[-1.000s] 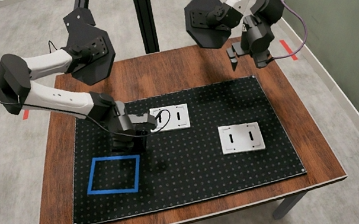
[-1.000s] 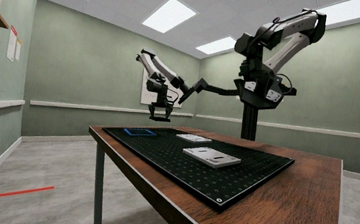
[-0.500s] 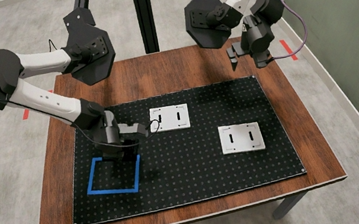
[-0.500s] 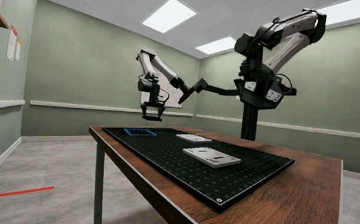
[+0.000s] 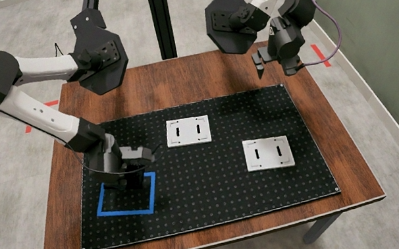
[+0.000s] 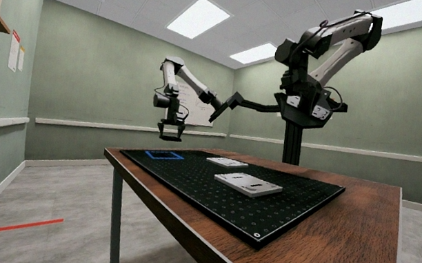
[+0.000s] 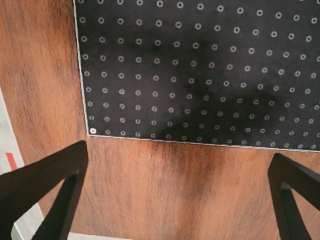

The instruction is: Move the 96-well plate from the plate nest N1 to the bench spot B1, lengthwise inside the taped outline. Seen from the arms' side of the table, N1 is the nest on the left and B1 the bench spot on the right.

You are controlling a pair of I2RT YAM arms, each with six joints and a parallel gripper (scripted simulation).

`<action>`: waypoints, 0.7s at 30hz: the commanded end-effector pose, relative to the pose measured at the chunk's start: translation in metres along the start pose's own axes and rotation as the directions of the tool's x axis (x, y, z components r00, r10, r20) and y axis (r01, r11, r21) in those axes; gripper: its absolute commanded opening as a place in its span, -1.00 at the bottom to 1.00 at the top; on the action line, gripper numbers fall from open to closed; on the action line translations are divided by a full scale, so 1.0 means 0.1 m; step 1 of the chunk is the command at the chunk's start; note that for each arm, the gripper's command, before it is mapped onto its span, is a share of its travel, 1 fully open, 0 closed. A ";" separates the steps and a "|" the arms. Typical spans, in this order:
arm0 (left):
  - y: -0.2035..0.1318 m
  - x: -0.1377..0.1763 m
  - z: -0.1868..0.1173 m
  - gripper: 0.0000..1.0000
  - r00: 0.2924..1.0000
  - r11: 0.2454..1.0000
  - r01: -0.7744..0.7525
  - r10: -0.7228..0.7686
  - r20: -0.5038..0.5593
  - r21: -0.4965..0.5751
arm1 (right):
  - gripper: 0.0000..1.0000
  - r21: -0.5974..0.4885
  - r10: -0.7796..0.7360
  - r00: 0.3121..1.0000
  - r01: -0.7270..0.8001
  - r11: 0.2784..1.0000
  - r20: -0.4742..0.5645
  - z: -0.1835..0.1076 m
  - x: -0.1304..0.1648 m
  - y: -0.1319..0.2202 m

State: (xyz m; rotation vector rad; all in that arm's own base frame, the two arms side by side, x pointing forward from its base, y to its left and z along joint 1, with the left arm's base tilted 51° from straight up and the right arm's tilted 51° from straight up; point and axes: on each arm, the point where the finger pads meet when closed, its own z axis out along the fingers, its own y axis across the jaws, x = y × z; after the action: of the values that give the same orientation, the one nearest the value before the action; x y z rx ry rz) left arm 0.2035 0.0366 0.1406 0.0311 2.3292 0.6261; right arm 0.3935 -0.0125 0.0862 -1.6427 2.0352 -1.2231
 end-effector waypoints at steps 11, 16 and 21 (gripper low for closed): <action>0.01 0.00 -0.01 1.00 1.000 1.000 -0.005 0.005 -0.001 0.003 | -1.00 -0.001 -0.024 0.999 0.024 1.000 0.022 -0.03 0.22 -0.32; 0.01 0.00 -0.01 1.00 1.000 1.000 -0.005 0.005 -0.001 0.003 | -1.00 -0.017 -0.053 0.998 0.053 0.998 0.036 -0.02 0.10 -0.21; 0.01 0.00 -0.01 1.00 1.000 1.000 -0.005 0.005 -0.001 0.003 | -1.00 -0.022 -0.059 0.998 0.060 0.998 0.038 -0.02 0.09 -0.17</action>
State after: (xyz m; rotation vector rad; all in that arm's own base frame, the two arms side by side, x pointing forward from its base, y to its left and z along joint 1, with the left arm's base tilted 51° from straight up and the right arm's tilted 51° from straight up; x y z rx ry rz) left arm 0.2035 0.0366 0.1406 0.0311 2.3292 0.6261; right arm 0.4052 -0.0277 0.1080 -1.6821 2.0192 -1.2084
